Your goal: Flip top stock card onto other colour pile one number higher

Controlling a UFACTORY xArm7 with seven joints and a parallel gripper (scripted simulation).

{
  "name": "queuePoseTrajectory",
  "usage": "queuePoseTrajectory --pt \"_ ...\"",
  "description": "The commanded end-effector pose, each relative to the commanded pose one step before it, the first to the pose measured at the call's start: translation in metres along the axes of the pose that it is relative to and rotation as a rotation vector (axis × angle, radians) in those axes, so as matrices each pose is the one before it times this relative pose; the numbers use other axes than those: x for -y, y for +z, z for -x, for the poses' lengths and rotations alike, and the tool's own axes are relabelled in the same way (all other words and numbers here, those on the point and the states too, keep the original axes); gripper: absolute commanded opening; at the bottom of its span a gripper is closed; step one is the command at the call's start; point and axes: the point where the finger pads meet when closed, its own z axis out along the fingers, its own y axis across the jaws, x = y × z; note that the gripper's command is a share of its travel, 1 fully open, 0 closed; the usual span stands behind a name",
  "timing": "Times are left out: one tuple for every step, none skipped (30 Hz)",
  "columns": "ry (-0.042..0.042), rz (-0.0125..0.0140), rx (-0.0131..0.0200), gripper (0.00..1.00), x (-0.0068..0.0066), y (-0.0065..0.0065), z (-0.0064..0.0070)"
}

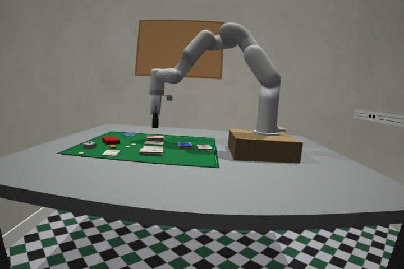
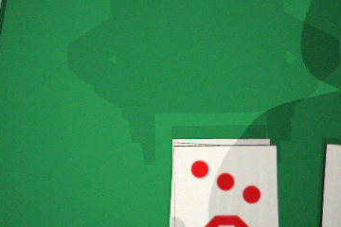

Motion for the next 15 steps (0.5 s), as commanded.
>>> queuePoseTrajectory --pt "0.00006 0.00006 0.0003 0.87 0.00001 -0.01449 -0.00009" --pt "0.0 0.0 0.0 0.87 0.0 -0.00509 0.0" --pt "0.0 0.0 0.0 0.87 0.0 -0.00487 0.0" --pt "0.0 0.0 0.0 0.87 0.0 -0.00453 0.0" --pt "0.0 0.0 0.0 0.87 0.0 -0.00413 0.0" --pt "0.0 0.0 0.0 0.87 0.0 -0.00371 0.0" --pt "0.0 0.0 0.0 0.87 0.0 -0.00326 0.0" --pt "0.0 0.0 0.0 0.87 0.0 -0.00279 0.0" --pt "0.0 0.0 0.0 0.87 0.0 -0.00233 0.0" --pt "0.0 0.0 0.0 0.87 0.0 -0.00186 0.0" --pt "0.0 0.0 0.0 0.87 0.0 -0.00142 0.0" --pt "0.0 0.0 0.0 0.87 0.0 -0.00102 0.0" --pt "0.0 0.0 0.0 0.87 0.0 -0.00066 0.0" --pt "0.0 0.0 0.0 0.87 0.0 -0.00036 0.0" --pt "0.0 0.0 0.0 0.87 0.0 0.0 0.0"
